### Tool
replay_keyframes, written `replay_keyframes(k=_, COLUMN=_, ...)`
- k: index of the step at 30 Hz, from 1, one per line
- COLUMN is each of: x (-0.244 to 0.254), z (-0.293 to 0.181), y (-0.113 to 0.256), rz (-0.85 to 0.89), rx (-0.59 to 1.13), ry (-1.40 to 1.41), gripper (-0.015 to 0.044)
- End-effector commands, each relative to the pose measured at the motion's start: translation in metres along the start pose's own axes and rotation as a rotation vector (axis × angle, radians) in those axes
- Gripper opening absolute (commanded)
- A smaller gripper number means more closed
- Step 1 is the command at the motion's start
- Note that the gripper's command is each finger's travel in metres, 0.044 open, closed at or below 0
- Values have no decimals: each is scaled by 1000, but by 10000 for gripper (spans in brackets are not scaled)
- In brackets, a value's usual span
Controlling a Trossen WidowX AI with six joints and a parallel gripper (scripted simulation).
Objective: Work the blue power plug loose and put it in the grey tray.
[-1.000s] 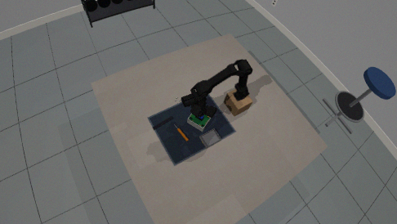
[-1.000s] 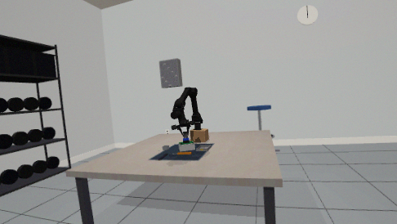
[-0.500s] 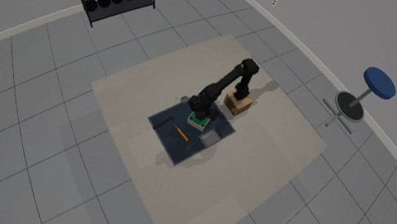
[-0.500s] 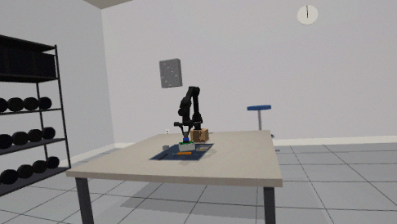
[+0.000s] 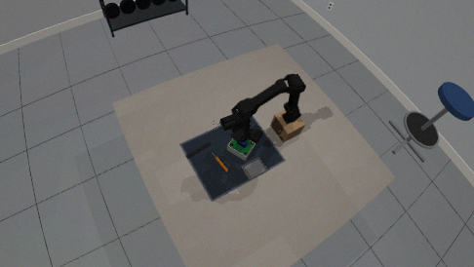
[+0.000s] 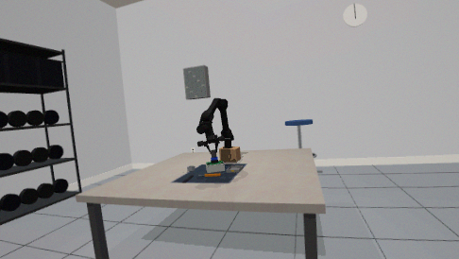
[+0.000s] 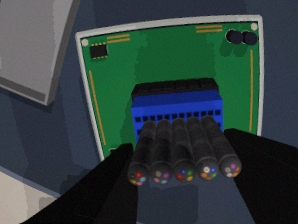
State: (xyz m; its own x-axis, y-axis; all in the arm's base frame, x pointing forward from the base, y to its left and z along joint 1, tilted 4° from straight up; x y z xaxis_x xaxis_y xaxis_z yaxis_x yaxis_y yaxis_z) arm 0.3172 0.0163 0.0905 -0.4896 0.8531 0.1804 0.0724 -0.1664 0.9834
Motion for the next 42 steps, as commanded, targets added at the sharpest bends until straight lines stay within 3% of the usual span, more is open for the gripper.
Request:
replay_keyframes(k=1, x=6, z=-1, y=10, rz=-80, rx=-22, ry=-9, gripper=0)
replay_keyframes(k=9, x=29, z=-3, y=10, rz=-255, rx=-33, ry=-10, gripper=0)
replay_keyframes(k=23, x=-5, z=-1, y=18, rz=16, rx=-15, ry=-8, gripper=0)
replay_keyframes(k=31, x=12, z=-2, y=19, rz=-119, rx=-25, ry=-9, gripper=0)
replay_keyframes(k=42, x=13, z=-2, y=28, rz=-119, rx=-24, ry=-9, gripper=0)
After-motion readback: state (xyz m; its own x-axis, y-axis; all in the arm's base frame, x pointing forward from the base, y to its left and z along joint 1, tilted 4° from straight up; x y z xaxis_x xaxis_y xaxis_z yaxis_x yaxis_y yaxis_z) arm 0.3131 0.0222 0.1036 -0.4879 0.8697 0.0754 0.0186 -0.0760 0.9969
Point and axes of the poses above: the point midway between the two fingers, 35 mm back from their tips, its own y axis back along the fingers, its own x axis across the jaws, z = x × y, the point moved 4 cm from there along y, back along the fingers, and after that the axes turned 4 degrees about -y, right-handed, at the moved point
